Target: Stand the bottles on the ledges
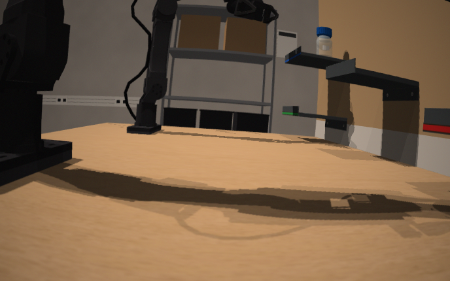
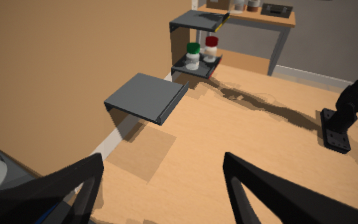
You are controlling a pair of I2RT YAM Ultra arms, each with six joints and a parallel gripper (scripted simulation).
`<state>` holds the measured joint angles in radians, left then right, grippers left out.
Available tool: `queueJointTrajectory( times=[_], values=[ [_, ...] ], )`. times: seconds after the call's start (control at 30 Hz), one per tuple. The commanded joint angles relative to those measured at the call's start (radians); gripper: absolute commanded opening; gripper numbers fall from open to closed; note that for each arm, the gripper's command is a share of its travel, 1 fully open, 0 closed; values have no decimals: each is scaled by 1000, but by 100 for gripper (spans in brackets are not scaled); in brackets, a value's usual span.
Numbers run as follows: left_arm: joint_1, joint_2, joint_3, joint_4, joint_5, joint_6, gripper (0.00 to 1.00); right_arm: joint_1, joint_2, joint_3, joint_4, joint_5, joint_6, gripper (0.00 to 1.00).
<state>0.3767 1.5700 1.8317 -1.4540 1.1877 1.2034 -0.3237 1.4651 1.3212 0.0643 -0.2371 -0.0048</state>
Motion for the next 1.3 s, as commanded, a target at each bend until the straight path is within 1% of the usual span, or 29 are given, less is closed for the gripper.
queueJointTrajectory(
  times=[0.0,0.07,0.13,0.2,0.3,0.6,0.77,0.83,1.0,1.03,1.1,1.13,1.27],
  values=[
    [2,3,29,-15,25,6,87,5,-45,13,44,12,0,50],
    [2,3,29,-15,25,6,87,5,-45,13,44,12,0,50],
    [2,3,29,-15,25,6,87,1,-51,46,17,12,-1,50],
    [2,3,29,-15,25,6,87,-3,-59,88,-44,10,-1,50],
    [2,3,29,-15,25,6,87,-4,-60,100,-58,10,-1,50],
    [2,3,29,-15,25,6,87,4,-36,115,-21,24,-2,50],
    [2,3,29,-15,25,6,87,16,11,140,8,35,-4,50],
    [2,3,29,-15,25,6,87,16,11,140,8,35,-4,50],
    [2,3,29,-15,25,6,87,30,87,201,43,50,-8,50],
    [2,3,29,-15,25,6,87,31,98,212,21,38,-7,50],
    [2,3,29,-15,25,6,87,35,123,233,50,54,-9,50],
    [2,3,29,-15,25,6,87,36,133,243,29,43,-8,50],
    [2,3,29,-15,25,6,87,42,171,278,57,59,-9,50]
  ],
)
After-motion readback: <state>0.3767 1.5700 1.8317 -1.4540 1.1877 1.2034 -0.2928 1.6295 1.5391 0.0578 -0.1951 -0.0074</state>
